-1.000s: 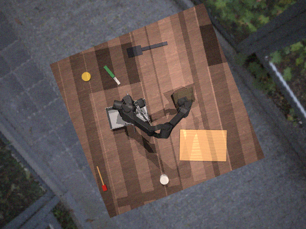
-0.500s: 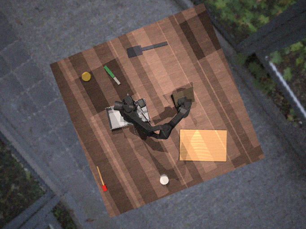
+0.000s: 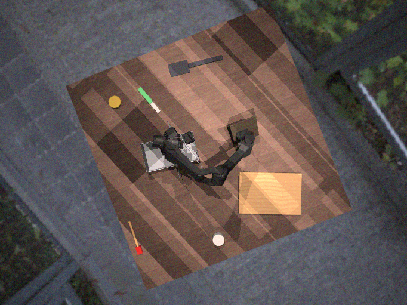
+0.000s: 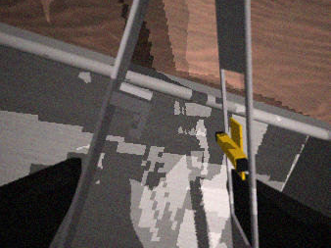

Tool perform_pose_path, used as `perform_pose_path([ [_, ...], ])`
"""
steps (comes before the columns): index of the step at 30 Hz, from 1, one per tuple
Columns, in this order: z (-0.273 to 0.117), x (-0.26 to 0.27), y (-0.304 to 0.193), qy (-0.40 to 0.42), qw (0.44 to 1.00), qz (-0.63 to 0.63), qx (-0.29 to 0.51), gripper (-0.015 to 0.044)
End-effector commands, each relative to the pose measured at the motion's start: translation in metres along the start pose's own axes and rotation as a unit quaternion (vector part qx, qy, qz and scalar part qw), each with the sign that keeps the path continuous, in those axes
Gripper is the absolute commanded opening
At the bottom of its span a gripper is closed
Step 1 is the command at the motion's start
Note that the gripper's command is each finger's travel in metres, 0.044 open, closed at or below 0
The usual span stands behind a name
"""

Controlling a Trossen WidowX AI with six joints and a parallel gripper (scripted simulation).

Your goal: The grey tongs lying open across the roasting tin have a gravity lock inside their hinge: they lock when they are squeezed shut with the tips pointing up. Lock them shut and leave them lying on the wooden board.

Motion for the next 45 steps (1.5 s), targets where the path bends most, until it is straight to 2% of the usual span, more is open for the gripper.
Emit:
perform_pose_path([
  [1, -0.0007, 0.0005, -0.0001, 0.001, 1.000, -0.001, 0.000, 0.0328],
  [45, -0.0007, 0.0005, -0.0001, 0.001, 1.000, -0.001, 0.000, 0.0035],
])
Point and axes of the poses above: the point midway between the two fingers, 35 mm back from their tips, its own z axis out along the fingers, its own x axis across the jaws, y = z × x, the point moved 10 cm from there along -z, back along the fingers, and after that the axes turned 9 degrees about z, right-handed, at the moved point
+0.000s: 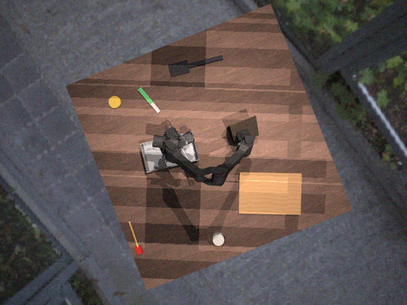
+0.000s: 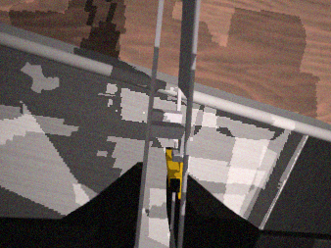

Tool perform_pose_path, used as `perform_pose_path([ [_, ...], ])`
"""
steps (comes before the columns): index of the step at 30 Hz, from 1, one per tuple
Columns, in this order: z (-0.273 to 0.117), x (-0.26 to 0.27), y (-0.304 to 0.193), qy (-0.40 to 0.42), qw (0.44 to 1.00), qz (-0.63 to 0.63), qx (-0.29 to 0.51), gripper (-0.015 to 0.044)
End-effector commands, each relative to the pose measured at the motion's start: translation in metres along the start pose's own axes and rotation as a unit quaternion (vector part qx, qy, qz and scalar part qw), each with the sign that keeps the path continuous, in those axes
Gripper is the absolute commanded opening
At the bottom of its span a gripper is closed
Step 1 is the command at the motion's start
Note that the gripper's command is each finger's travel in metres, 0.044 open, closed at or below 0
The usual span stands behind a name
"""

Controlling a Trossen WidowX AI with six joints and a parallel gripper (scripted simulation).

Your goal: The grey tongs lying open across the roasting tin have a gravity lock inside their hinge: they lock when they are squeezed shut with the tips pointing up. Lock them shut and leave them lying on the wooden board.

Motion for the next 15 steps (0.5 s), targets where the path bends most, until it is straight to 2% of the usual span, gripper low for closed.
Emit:
perform_pose_path([
  [1, -0.0006, 0.0006, 0.0000, 0.001, 1.000, -0.001, 0.000, 0.0028],
  [3, -0.0006, 0.0006, 0.0000, 0.001, 1.000, -0.001, 0.000, 0.0015],
  [9, -0.0006, 0.0006, 0.0000, 0.001, 1.000, -0.001, 0.000, -0.0143],
  [15, -0.0080, 0.0020, 0.0006, 0.002, 1.000, 0.000, -0.001, -0.0150],
])
Point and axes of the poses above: the point midway between the two fingers, 35 mm back from their tips, its own z axis out along the fingers, its own x axis across the jaws, y = z × x, the point moved 10 cm from there along -z, back along the fingers, and after that the axes turned 9 degrees about z, right-handed, at the moved point
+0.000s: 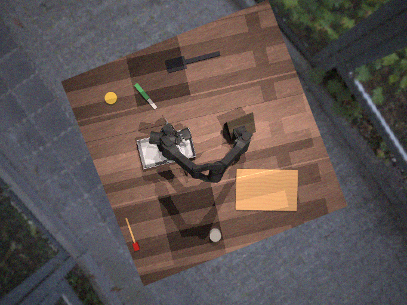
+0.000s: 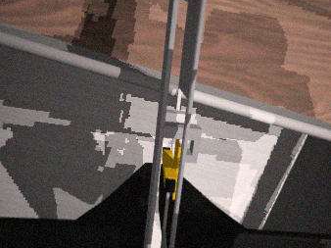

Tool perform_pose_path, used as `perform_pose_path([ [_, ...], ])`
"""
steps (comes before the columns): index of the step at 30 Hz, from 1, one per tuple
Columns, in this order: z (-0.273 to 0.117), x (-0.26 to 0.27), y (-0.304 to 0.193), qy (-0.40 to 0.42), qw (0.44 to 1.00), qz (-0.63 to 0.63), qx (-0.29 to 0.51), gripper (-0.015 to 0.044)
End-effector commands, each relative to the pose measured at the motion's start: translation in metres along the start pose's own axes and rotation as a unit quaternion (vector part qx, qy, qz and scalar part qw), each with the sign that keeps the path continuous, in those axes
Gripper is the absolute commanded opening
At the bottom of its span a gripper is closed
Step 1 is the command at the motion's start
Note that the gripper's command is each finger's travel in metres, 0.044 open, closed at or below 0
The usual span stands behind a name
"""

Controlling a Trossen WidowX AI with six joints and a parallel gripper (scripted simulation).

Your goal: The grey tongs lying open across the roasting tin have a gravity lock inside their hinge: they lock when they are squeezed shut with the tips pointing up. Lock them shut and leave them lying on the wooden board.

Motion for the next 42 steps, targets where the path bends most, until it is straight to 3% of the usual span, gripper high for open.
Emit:
perform_pose_path([
  [1, -0.014, 0.003, 0.001, 0.003, 1.000, 0.000, -0.002, -0.0150],
  [8, -0.115, 0.001, 0.003, 0.002, 1.000, 0.004, -0.001, -0.0150],
  [10, -0.127, -0.001, 0.002, 0.002, 1.000, 0.004, 0.000, -0.0150],
  [25, -0.123, 0.001, -0.009, -0.002, 1.000, 0.000, 0.001, -0.0150],
  [42, -0.130, -0.004, -0.136, 0.001, 0.997, -0.073, -0.015, -0.0150],
])
Point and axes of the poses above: the point midway between the two fingers, 35 mm back from their tips, its own z axis out along the fingers, its own x axis across the jaws, y = z × x, the point moved 10 cm from there along -z, back along the fingers, and after that the axes turned 9 degrees about z, right-handed, at the moved point
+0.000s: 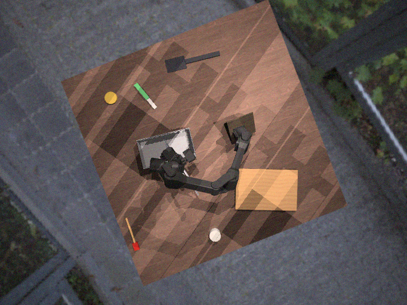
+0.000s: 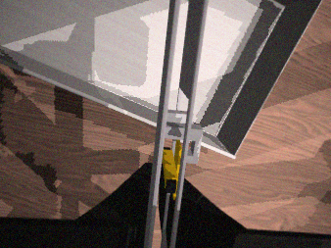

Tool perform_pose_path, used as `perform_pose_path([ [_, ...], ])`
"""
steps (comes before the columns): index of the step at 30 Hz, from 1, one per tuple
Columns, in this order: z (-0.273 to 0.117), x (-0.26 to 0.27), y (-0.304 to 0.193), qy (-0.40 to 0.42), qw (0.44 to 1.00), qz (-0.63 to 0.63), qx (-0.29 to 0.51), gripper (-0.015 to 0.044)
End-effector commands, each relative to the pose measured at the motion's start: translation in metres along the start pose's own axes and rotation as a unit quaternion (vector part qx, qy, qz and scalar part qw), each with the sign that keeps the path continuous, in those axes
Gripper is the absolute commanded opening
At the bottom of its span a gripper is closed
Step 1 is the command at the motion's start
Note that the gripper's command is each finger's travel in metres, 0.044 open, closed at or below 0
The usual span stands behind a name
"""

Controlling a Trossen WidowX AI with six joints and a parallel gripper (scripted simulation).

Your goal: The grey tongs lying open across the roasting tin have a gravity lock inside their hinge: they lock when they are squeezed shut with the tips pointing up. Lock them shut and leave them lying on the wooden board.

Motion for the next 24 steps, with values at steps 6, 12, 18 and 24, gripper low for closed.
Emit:
perform_pose_path([
  [6, -0.005, -0.009, -0.062, 0.007, 0.999, -0.035, 0.000, -0.0150],
  [12, -0.006, -0.019, -0.103, 0.008, 0.998, -0.064, 0.002, -0.0150],
  [18, -0.007, -0.035, -0.142, 0.010, 0.996, -0.093, 0.006, -0.0150],
  [24, -0.008, -0.055, -0.178, 0.010, 0.993, -0.120, 0.013, -0.0150],
])
Point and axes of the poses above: the point midway between the two fingers, 35 mm back from their tips, its own z axis out along the fingers, its own x axis across the jaws, y = z × x, the point moved 10 cm from there along -z, back along the fingers, and after that the axes turned 9 degrees about z, right-handed, at the moved point
